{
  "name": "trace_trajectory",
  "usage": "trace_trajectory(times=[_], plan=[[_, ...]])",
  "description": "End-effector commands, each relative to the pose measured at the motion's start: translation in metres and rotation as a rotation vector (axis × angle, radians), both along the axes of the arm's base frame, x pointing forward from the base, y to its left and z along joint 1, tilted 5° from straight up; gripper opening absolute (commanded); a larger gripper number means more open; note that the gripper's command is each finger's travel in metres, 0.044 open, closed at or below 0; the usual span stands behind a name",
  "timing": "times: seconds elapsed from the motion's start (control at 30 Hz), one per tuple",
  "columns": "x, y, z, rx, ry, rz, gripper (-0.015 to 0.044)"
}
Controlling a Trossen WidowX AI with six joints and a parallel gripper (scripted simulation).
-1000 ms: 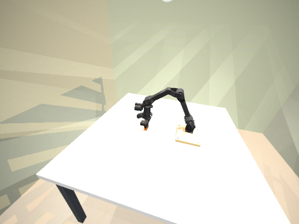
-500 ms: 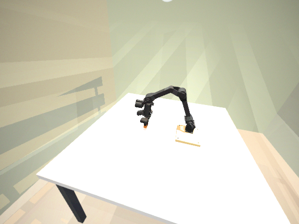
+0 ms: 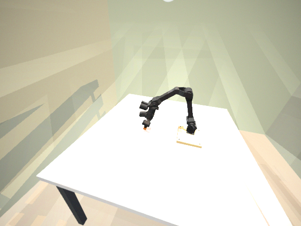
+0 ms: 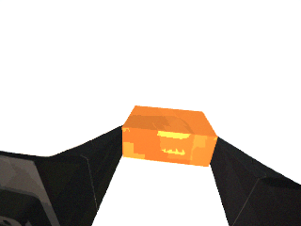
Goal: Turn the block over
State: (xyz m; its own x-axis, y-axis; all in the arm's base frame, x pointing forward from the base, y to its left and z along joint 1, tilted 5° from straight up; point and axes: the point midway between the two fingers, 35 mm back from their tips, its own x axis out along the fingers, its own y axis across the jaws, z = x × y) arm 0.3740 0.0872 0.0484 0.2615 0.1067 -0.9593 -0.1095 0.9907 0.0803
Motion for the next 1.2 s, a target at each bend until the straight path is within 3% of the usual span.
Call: trace_trajectory(times=[0.0,0.77,1.17], plan=[[-0.001,0.0,0.0,0.005,-0.059,-0.012,0.0],[-0.01,-0.002,-0.001,0.043,-0.328,-0.04,0.0],[0.006,0.004,-0.027,0.048,-0.49,-0.037,0.0]])
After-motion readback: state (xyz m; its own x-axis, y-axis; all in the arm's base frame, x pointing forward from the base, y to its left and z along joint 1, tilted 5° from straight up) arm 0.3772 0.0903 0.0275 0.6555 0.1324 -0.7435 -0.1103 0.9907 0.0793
